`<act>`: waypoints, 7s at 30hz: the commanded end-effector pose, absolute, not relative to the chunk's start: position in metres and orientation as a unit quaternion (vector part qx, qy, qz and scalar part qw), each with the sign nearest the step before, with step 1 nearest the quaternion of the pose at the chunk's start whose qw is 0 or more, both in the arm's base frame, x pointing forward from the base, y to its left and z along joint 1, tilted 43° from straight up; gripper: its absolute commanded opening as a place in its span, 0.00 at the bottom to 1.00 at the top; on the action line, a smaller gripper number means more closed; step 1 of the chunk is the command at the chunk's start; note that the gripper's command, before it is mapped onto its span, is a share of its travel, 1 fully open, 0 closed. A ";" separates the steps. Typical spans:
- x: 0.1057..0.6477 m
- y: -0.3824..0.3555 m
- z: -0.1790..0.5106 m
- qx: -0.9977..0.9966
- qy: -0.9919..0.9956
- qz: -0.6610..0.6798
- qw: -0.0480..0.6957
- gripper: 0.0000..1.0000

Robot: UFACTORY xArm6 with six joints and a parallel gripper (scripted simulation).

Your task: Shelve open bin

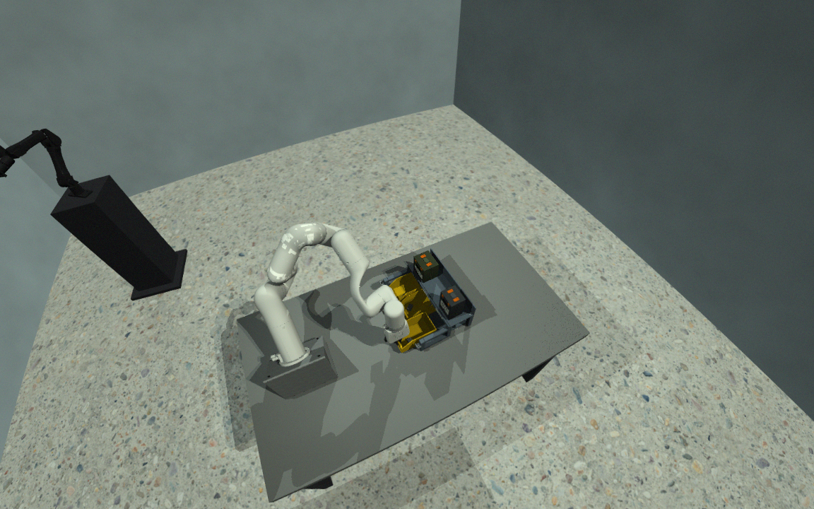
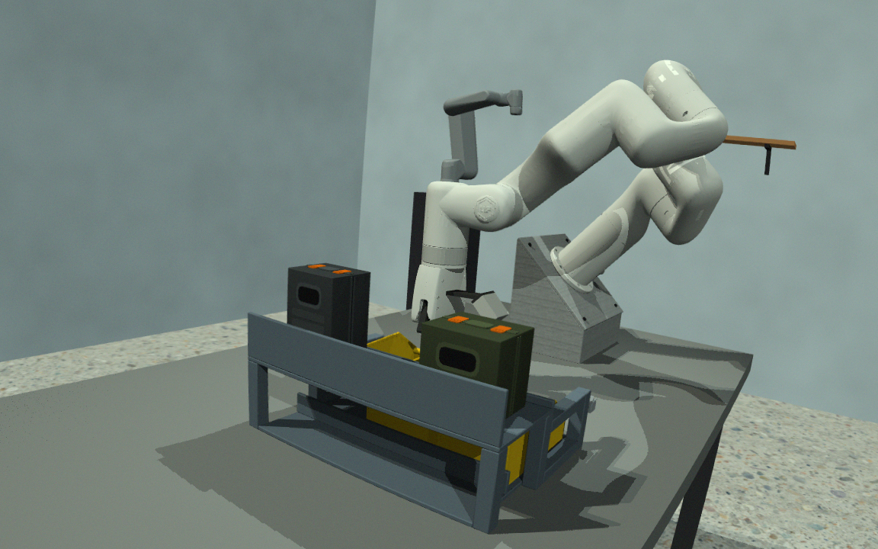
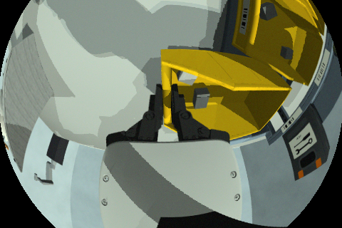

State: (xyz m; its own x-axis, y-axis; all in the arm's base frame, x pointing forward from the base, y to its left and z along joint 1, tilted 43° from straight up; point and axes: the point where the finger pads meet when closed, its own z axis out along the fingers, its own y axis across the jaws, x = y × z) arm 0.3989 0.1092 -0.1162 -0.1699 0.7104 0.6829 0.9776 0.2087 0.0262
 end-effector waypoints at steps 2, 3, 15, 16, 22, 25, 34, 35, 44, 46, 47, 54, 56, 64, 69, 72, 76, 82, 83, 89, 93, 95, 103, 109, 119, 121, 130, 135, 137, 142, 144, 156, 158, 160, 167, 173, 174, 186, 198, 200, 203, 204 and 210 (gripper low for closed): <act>0.409 0.110 -0.115 -0.581 -0.726 -0.242 0.276 0.00; 0.409 0.110 -0.115 -0.581 -0.726 -0.242 0.276 0.00; 0.411 0.111 -0.115 -0.581 -0.726 -0.241 0.276 0.00; 0.413 0.111 -0.115 -0.581 -0.726 -0.241 0.276 0.00; 0.419 0.112 -0.115 -0.581 -0.726 -0.242 0.276 0.00; 0.419 0.112 -0.115 -0.581 -0.726 -0.242 0.276 0.00; 0.425 0.114 -0.115 -0.581 -0.726 -0.242 0.276 0.00; 0.427 0.114 -0.115 -0.581 -0.726 -0.242 0.276 0.00; 0.429 0.114 -0.114 -0.581 -0.726 -0.242 0.276 0.00; 0.429 0.114 -0.114 -0.581 -0.726 -0.242 0.276 0.00; 0.429 0.114 -0.114 -0.581 -0.726 -0.242 0.276 0.00; 0.438 0.116 -0.114 -0.581 -0.726 -0.242 0.276 0.00; 0.438 0.116 -0.114 -0.581 -0.726 -0.242 0.276 0.00; 0.438 0.116 -0.114 -0.581 -0.726 -0.242 0.276 0.00; 0.446 0.118 -0.114 -0.581 -0.726 -0.242 0.276 0.00; 0.448 0.118 -0.114 -0.581 -0.726 -0.242 0.276 0.00; 0.448 0.118 -0.114 -0.581 -0.726 -0.242 0.276 0.00; 0.448 0.118 -0.114 -0.581 -0.726 -0.242 0.276 0.00; 0.450 0.119 -0.114 -0.581 -0.726 -0.242 0.276 0.00; 0.458 0.120 -0.114 -0.581 -0.726 -0.242 0.276 0.00; 0.458 0.120 -0.114 -0.581 -0.726 -0.242 0.276 0.00; 0.458 0.120 -0.114 -0.581 -0.726 -0.242 0.276 0.00; 0.465 0.122 -0.113 -0.581 -0.726 -0.242 0.276 0.00; 0.467 0.122 -0.113 -0.581 -0.726 -0.242 0.276 0.00; 0.473 0.124 -0.113 -0.581 -0.726 -0.242 0.276 0.00; 0.477 0.124 -0.113 -0.581 -0.726 -0.242 0.276 0.00; 0.477 0.124 -0.113 -0.581 -0.726 -0.242 0.276 0.00; 0.481 0.125 -0.113 -0.581 -0.726 -0.242 0.276 0.00; 0.484 0.126 -0.113 -0.581 -0.726 -0.242 0.276 0.00; 0.486 0.126 -0.113 -0.581 -0.726 -0.242 0.276 0.00; 0.486 0.126 -0.113 -0.581 -0.726 -0.242 0.276 0.00; 0.496 0.128 -0.112 -0.581 -0.726 -0.242 0.276 0.00; 0.496 0.128 -0.112 -0.581 -0.726 -0.242 0.276 0.00; 0.496 0.128 -0.112 -0.581 -0.726 -0.242 0.276 0.00; 0.496 0.128 -0.112 -0.581 -0.726 -0.242 0.276 0.00; 0.499 0.129 -0.112 -0.581 -0.726 -0.242 0.276 0.00; 0.499 0.129 -0.112 -0.581 -0.726 -0.242 0.276 0.00; 0.498 0.131 -0.114 -0.581 -0.726 -0.242 0.276 0.00; 0.498 0.134 -0.118 -0.581 -0.726 -0.242 0.276 0.00; 0.498 0.134 -0.118 -0.581 -0.726 -0.242 0.276 0.00; 0.498 0.134 -0.118 -0.581 -0.726 -0.242 0.276 1.00; 0.498 0.134 -0.118 -0.581 -0.726 -0.242 0.276 1.00; 0.498 0.134 -0.118 -0.581 -0.726 -0.242 0.276 1.00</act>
State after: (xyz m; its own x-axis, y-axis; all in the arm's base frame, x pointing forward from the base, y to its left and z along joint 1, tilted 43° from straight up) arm 0.4964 0.1350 -0.1187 -0.1708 0.7106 0.6826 0.9776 0.2085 0.0275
